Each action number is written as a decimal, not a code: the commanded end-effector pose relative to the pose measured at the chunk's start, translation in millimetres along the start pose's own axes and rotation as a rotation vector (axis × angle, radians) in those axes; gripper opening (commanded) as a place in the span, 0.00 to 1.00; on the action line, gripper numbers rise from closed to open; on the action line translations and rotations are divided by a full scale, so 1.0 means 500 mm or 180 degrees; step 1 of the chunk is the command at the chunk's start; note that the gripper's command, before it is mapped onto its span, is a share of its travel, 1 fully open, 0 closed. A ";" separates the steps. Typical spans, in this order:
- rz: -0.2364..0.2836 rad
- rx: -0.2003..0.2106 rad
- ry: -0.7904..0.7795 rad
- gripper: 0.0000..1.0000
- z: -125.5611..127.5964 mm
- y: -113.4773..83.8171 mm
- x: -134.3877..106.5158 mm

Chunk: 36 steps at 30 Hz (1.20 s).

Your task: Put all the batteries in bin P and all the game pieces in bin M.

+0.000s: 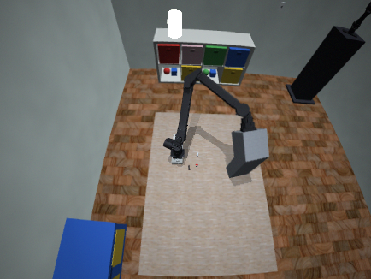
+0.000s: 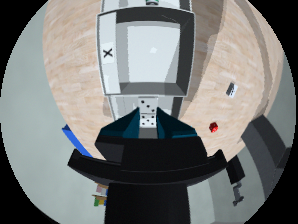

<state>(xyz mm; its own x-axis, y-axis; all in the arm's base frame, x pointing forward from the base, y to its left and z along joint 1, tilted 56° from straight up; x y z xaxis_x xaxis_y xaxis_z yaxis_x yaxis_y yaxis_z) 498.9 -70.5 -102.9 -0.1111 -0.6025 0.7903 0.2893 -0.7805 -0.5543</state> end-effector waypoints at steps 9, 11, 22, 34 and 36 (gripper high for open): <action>0.0024 0.0071 -0.0063 0.31 -0.008 -0.022 -0.021; 0.0024 0.0070 -0.0064 0.31 -0.009 -0.021 -0.021; 0.0024 0.0069 -0.0065 0.31 -0.012 -0.021 -0.021; 0.0006 0.0042 -0.0014 0.31 -0.006 -0.013 -0.007; 0.0006 0.0042 -0.0014 0.31 -0.006 -0.013 -0.007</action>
Point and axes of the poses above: the point where the finger pads meet when closed, its own y axis out along the fingers, its own z axis across the jaws, x = y × z, the point moved 10 cm from there along -y, back along the fingers, and after that the axes turned 6 degrees about y, right-handed, at the moved point
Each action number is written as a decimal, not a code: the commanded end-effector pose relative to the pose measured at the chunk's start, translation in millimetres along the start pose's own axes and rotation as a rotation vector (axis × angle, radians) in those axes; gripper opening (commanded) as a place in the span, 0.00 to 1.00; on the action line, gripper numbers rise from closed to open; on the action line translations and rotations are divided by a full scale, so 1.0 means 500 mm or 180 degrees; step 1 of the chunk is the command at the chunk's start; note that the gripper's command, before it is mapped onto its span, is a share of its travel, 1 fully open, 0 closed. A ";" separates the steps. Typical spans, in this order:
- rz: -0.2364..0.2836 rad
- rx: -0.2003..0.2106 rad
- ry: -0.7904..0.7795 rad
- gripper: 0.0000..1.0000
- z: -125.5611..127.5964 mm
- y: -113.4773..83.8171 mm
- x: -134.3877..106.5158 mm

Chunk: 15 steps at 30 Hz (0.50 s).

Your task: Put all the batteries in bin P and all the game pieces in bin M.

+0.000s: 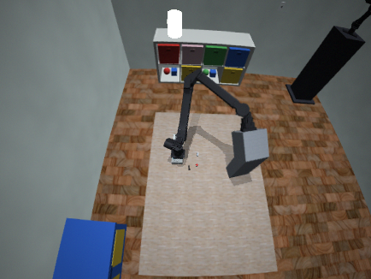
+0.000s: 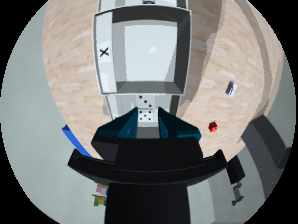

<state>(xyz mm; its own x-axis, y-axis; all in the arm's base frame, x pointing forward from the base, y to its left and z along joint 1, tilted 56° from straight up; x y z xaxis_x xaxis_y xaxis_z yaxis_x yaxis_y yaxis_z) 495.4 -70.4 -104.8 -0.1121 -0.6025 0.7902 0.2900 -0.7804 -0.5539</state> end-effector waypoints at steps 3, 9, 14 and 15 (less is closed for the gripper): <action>0.0007 0.0040 -0.0017 0.31 0.002 -0.013 -0.005; 0.0007 0.0040 -0.0017 0.31 0.002 -0.013 -0.005; 0.0020 0.0082 -0.0030 0.31 0.008 -0.043 -0.008; 0.0018 0.0082 -0.0030 0.31 0.007 -0.046 -0.008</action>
Point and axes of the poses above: the point where the finger pads meet when closed, its own y axis out along the fingers, its own z axis across the jaws, x = y × z, the point moved 10 cm from there along -y, back along the fingers, and after that the axes turned 6 degrees about y, right-handed, at the moved point
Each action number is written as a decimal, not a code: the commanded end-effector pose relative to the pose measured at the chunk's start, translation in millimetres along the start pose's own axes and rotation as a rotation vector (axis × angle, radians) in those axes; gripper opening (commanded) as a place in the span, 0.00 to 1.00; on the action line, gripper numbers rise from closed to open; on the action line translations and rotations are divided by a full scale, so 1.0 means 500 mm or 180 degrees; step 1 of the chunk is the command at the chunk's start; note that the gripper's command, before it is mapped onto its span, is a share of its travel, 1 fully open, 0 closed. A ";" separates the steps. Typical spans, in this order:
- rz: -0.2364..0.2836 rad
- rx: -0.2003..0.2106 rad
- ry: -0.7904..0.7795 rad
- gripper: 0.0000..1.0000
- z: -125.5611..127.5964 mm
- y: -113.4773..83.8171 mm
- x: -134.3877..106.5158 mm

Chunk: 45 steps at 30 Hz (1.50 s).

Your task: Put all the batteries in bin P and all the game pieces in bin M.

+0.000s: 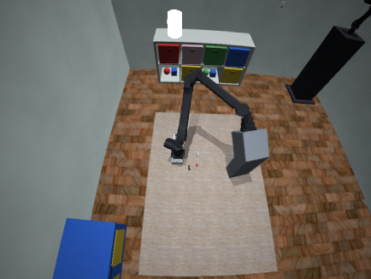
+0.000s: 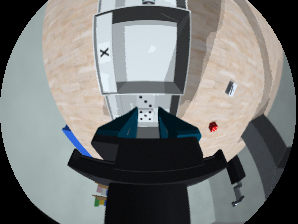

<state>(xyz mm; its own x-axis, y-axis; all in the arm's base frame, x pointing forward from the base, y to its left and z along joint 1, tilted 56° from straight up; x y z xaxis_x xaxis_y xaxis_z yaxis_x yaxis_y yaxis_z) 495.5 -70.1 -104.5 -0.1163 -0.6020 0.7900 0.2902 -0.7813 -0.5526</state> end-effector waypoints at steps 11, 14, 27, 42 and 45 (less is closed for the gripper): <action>0.0023 0.0083 -0.0039 0.31 0.007 -0.069 -0.008; 0.0023 0.0084 -0.0038 0.31 0.007 -0.077 -0.008; 0.0021 0.0091 -0.0030 0.31 0.008 -0.140 -0.007; 0.0021 0.0069 -0.0564 0.30 -0.062 -0.129 -0.037; 0.0011 0.0056 -0.0737 0.30 -0.113 -0.131 -0.047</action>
Point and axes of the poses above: the point where the finger pads meet when closed, its own y axis out along the fingers, its own z axis across the jaws, x = y × z, the point moved 10 cm from there along -y, back along the fingers, and after that the axes turned 6 degrees about y, right-handed, at the moved point
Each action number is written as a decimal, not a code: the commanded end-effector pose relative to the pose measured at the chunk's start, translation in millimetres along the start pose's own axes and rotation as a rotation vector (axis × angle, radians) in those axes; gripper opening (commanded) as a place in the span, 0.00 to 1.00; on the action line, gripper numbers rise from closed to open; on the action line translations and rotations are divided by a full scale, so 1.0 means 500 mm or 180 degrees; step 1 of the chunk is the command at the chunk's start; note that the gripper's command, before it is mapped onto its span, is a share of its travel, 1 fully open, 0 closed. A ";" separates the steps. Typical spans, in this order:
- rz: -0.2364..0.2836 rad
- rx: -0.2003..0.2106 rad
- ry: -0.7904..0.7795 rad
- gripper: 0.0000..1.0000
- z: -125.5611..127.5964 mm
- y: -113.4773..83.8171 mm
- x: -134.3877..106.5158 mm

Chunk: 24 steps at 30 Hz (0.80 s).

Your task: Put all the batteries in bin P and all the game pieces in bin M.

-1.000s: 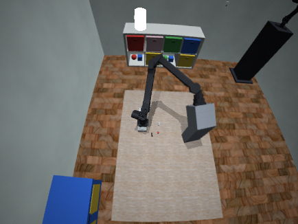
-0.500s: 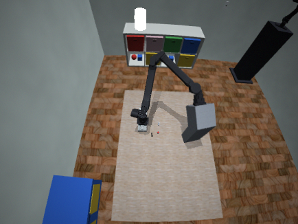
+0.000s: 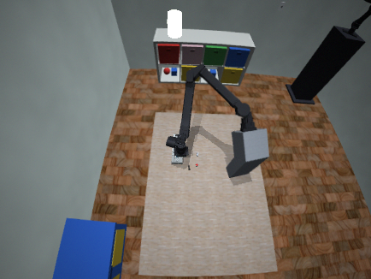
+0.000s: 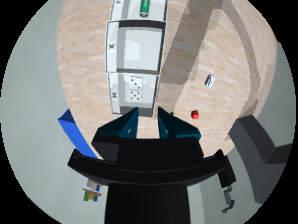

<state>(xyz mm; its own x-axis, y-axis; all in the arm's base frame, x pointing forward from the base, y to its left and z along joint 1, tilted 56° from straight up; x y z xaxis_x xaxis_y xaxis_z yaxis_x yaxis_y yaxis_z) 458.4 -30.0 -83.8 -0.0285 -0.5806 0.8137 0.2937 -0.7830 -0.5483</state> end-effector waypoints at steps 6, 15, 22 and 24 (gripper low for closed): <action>0.0019 -0.0016 -0.0914 0.30 -0.159 -0.031 -0.075; 0.0041 -0.0133 -0.1768 0.30 -0.263 -0.038 -0.105; 0.0054 -0.0173 -0.2363 0.30 -0.259 -0.027 -0.087; 0.0055 -0.0178 -0.2538 0.30 -0.258 -0.027 -0.088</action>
<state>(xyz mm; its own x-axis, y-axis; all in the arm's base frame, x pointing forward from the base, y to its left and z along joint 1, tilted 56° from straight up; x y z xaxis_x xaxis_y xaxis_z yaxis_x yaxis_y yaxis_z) 334.6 -24.9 -143.6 0.5790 -0.3524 0.7353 0.2185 -0.8018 -0.5563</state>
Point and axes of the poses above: the point where the finger pads meet when closed, its own y axis out along the fingers, its own z axis across the jaws, x = y × z, the point moved 10 cm from there along -y, back along the fingers, and after that the axes turned 6 degrees about y, right-handed, at the moved point
